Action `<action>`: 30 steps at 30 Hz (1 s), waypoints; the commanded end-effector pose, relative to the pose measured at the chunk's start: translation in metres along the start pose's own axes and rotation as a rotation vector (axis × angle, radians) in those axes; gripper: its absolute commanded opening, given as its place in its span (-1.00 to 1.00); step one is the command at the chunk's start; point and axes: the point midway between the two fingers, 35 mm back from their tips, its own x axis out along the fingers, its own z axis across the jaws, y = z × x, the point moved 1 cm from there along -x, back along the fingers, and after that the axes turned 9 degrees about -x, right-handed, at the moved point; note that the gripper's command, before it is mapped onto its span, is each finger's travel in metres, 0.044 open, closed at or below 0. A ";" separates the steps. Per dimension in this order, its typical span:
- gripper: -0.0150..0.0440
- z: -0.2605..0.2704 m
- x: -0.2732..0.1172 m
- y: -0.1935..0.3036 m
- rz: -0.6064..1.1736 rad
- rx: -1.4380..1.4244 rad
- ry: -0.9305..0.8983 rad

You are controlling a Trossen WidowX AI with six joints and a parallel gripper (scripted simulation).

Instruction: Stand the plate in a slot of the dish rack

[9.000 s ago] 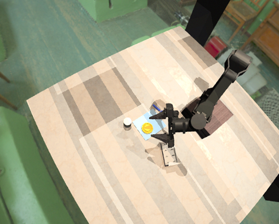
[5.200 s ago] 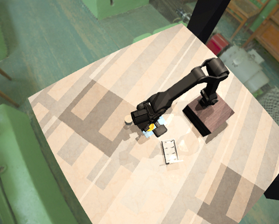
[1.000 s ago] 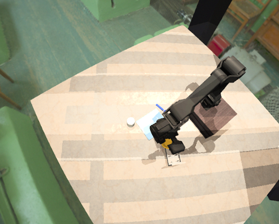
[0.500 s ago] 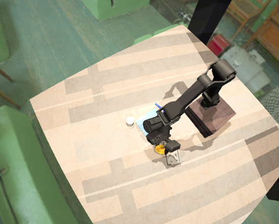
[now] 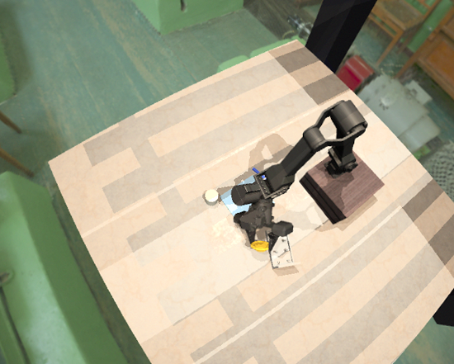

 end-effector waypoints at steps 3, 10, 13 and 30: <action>-0.49 0.001 -0.003 0.008 -0.094 -0.127 -0.066; -0.49 0.006 -0.010 0.017 -0.208 -0.285 -0.131; -0.49 0.010 -0.015 0.021 -0.257 -0.355 -0.155; -0.49 0.042 -0.046 0.051 -0.516 -0.789 -0.259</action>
